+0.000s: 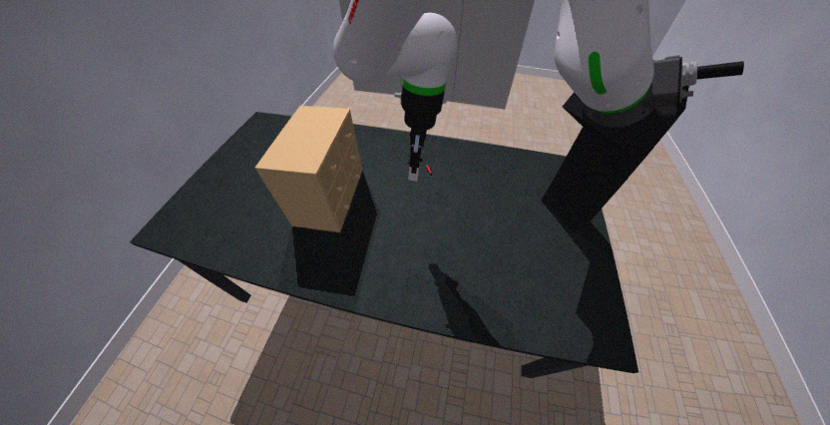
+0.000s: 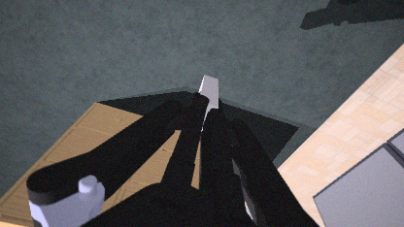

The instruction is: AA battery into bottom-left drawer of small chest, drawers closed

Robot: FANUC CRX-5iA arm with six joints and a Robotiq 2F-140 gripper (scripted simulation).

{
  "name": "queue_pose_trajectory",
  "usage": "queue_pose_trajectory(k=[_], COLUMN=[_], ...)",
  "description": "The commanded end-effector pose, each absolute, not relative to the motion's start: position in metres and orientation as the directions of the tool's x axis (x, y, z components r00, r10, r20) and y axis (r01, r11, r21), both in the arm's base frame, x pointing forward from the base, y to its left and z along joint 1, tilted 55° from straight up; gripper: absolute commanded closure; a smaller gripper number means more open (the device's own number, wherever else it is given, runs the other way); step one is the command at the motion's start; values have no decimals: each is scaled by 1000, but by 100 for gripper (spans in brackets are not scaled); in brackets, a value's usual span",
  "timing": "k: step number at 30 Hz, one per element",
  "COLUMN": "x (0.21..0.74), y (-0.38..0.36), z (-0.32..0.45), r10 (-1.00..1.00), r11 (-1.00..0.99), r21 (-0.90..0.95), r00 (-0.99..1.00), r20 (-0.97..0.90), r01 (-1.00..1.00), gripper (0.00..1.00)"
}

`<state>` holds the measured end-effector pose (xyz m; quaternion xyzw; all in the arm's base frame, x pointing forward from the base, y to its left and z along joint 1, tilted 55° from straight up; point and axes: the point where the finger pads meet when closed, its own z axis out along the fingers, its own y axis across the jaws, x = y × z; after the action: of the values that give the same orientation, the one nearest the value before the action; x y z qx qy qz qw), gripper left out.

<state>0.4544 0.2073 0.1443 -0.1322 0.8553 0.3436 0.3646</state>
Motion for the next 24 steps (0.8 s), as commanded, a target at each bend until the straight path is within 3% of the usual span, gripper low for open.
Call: queue_pose_trajectory(k=[1,22,23,24], x=[452,452,452,452], y=[209,209,209,209], z=[142,142,142,142], r10=[-13,-13,-13,-13], r11=[752,752,752,752], r21=[489,489,489,489], r00=[-752,-752,-752,-752], r20=[-659,-659,-659,-659], r01=[-442,-442,-442,-442], gripper=[100,100,0,0])
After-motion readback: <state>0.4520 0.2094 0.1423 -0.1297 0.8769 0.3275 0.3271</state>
